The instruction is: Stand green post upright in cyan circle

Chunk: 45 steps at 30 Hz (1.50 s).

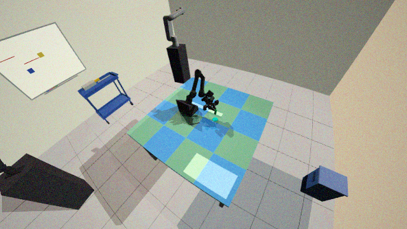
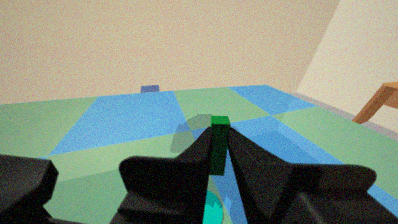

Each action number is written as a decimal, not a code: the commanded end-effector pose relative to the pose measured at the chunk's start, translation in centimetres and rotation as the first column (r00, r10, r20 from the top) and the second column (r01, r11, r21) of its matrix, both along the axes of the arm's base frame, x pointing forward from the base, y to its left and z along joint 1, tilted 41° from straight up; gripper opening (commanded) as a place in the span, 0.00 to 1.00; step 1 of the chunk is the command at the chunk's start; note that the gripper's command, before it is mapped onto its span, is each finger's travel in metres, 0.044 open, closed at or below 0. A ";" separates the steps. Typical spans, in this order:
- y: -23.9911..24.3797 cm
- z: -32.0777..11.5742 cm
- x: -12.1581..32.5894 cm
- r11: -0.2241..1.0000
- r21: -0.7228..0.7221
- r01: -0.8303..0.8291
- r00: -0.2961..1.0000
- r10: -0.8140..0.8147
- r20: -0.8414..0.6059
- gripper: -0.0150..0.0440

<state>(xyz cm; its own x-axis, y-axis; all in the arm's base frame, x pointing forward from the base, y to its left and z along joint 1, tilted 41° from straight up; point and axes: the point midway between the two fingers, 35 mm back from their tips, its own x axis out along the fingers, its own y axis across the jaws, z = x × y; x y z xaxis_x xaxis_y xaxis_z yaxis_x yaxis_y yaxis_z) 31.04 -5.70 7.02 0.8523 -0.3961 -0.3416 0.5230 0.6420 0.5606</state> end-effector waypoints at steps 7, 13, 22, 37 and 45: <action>0.1 0.8 -1.1 0.999 0.019 0.032 0.996 -0.034 0.078 0.29; 0.1 1.0 -1.4 0.999 0.024 0.039 0.994 -0.042 0.096 0.29; 0.1 1.0 -1.4 0.999 0.024 0.039 0.994 -0.042 0.096 0.29; 1.2 -0.1 -0.6 0.999 0.028 0.040 0.995 -0.042 0.093 0.29; 2.2 -1.3 -0.2 0.999 0.030 0.040 0.995 -0.043 0.091 0.29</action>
